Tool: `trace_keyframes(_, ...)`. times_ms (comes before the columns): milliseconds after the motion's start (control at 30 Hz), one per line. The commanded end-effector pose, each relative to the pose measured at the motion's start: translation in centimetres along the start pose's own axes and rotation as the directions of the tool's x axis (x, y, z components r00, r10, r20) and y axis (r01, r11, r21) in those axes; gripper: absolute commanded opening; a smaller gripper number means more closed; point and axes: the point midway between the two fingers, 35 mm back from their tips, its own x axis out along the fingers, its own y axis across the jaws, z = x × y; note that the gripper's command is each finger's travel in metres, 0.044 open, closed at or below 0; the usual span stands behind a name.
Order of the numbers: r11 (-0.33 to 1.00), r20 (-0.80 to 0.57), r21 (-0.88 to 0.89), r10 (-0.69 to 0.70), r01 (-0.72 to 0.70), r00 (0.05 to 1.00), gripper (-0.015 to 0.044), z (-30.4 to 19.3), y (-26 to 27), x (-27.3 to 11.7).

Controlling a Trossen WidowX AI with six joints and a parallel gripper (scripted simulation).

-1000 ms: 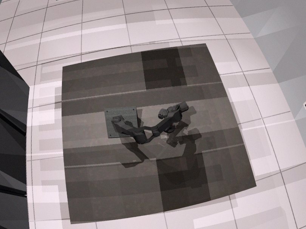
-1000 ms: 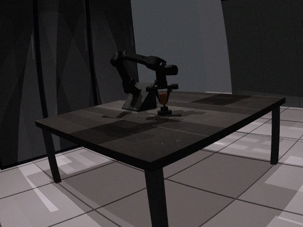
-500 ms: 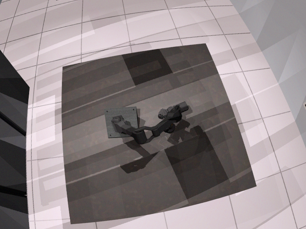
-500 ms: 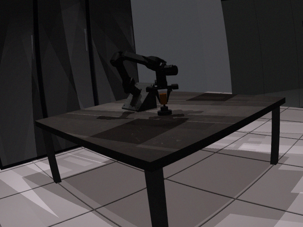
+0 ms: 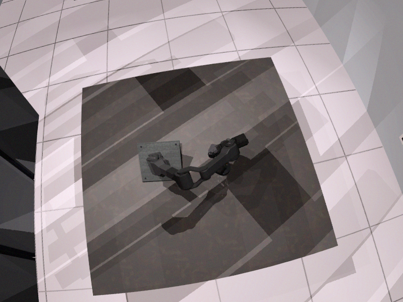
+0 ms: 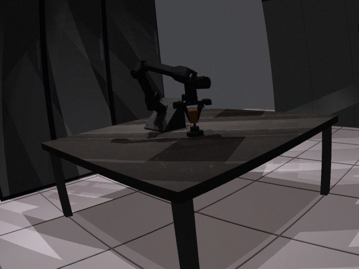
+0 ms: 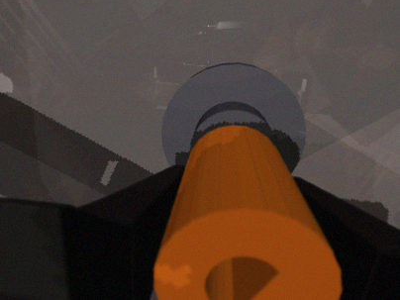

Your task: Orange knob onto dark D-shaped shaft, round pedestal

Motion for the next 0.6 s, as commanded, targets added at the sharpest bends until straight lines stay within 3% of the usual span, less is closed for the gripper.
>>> trace_keyframes(0, 0.995, 0.000, -0.095, -0.001, 0.001, 1.000, 0.0000, -0.15, -0.08, 0.08)
trace_keyframes(567, 0.995, 0.000, -0.102, -0.001, 0.001, 1.000, 0.0000, -0.01, -0.02, 0.34)
